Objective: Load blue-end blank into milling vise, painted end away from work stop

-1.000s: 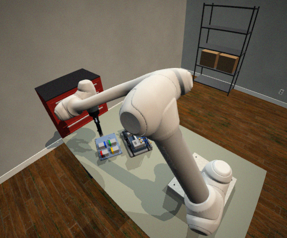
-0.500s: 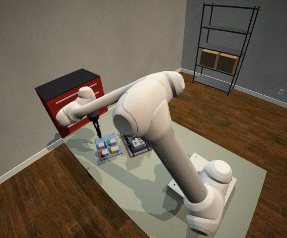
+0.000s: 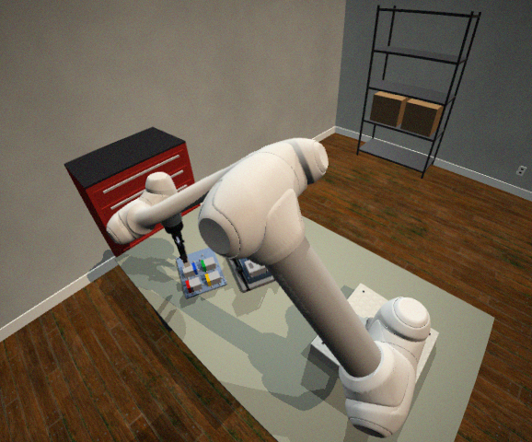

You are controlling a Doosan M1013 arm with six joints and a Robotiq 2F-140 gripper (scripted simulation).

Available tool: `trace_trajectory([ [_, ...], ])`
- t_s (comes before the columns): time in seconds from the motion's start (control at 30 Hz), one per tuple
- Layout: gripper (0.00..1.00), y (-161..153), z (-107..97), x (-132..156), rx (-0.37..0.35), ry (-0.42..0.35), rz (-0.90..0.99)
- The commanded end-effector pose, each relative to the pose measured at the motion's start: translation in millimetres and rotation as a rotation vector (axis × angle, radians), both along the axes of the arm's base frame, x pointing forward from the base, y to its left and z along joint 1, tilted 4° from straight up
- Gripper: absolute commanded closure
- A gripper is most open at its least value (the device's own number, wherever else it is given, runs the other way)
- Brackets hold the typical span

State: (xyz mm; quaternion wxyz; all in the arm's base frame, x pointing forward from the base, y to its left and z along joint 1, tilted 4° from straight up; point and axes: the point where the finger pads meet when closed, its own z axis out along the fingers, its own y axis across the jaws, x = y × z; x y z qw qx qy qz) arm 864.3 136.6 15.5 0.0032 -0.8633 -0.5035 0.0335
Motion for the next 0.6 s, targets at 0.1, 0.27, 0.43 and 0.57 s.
trace_trajectory([
  [0.1,0.51,0.9,-13.5,3.8,0.0,0.0,0.0],
  [0.27,0.51,0.6,-9.8,2.8,0.0,0.0,0.0],
  [0.43,0.51,0.5,-7.0,2.1,0.0,0.0,0.0],
  [0.57,0.51,0.4,-4.8,1.6,0.0,0.0,0.0],
])
